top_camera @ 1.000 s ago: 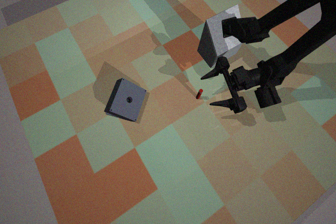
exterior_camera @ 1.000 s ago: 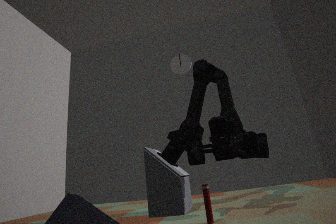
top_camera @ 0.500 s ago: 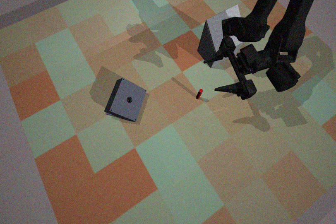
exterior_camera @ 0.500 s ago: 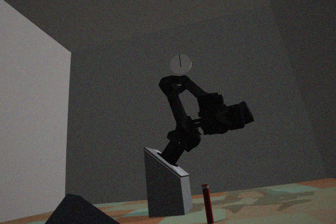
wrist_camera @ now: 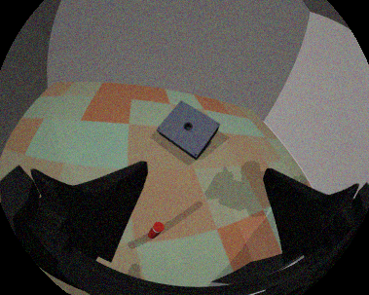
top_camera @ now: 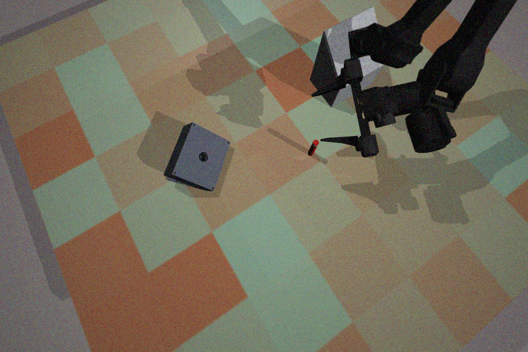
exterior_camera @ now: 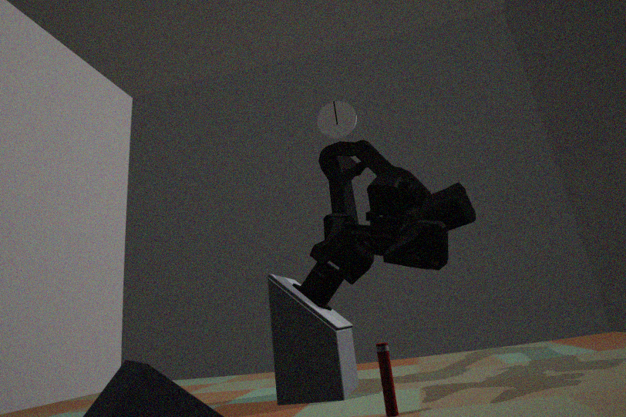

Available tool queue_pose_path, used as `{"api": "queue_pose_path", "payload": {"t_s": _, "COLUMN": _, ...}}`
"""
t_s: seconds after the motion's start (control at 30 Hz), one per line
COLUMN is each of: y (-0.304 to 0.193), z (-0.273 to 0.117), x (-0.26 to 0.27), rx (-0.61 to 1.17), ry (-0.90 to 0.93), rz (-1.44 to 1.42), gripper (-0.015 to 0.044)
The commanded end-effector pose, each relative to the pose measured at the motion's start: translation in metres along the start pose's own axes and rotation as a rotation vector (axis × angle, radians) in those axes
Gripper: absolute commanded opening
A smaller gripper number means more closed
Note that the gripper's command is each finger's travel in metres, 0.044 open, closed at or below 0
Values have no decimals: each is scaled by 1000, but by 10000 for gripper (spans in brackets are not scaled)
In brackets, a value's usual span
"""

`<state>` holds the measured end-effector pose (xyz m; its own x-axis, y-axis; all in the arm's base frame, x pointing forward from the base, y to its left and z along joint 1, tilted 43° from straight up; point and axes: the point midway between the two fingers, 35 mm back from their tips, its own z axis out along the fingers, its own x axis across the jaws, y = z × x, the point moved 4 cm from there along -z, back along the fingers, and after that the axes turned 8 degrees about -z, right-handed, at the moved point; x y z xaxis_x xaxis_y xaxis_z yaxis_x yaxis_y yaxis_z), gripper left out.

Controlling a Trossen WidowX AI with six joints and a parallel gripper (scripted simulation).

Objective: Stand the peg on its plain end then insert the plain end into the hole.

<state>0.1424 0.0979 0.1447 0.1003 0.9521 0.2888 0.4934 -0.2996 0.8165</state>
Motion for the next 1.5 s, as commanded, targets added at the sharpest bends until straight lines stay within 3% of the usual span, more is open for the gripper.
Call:
{"api": "queue_pose_path", "payload": {"t_s": 0.0, "y": -3, "z": 6, "x": 2, "rx": 116, "ry": -22, "rz": -75, "gripper": 440}}
{"api": "queue_pose_path", "payload": {"t_s": 0.77, "y": -23, "z": 33, "x": 4, "rx": 782, "ry": 35, "rz": -209, "gripper": 440}}
{"api": "queue_pose_path", "payload": {"t_s": 1.13, "y": -17, "z": 43, "x": 9, "rx": 1046, "ry": 217, "rz": -89, "gripper": 440}}
{"api": "queue_pose_path", "payload": {"t_s": 1.47, "y": 2, "z": 57, "x": 11, "rx": 1164, "ry": 449, "rz": 110, "gripper": 440}}
